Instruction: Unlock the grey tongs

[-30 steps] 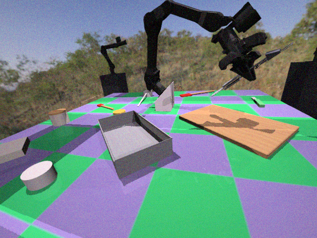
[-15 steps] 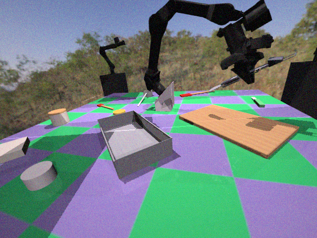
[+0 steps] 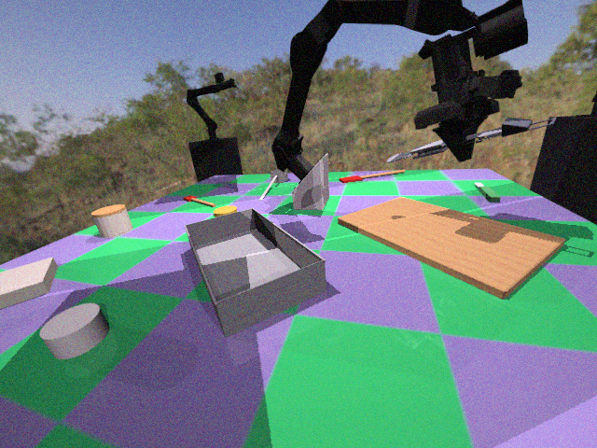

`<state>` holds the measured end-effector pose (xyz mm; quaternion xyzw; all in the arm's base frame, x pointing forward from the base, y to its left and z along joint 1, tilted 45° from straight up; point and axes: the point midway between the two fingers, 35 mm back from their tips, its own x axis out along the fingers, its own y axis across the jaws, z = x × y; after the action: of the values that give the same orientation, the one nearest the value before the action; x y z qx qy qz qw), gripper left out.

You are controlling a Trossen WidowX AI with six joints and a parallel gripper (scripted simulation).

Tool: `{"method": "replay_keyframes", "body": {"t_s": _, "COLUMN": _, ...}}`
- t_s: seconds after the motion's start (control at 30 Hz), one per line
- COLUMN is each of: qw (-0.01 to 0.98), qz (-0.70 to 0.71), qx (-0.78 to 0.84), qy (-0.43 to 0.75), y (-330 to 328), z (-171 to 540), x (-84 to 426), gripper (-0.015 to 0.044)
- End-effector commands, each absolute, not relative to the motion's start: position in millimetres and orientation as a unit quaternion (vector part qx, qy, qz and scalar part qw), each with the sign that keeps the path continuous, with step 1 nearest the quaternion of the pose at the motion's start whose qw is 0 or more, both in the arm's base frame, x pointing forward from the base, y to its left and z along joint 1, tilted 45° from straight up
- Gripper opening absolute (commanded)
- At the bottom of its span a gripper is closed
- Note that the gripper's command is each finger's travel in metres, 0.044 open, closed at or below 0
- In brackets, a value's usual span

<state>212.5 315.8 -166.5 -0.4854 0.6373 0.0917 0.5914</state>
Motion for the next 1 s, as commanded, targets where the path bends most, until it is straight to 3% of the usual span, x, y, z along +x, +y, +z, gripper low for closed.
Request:
{"method": "replay_keyframes", "body": {"t_s": 0.0, "qw": 0.584, "qz": 0.082, "qx": -0.481, "qy": 0.649, "y": 316.8, "z": -163.4, "x": 213.4, "gripper": -0.015}}
{"method": "replay_keyframes", "body": {"t_s": 0.97, "qw": 0.507, "qz": 0.005, "qx": -0.486, "qy": 0.712, "y": 298.7, "z": -146.6, "x": 210.8, "gripper": -0.015}}
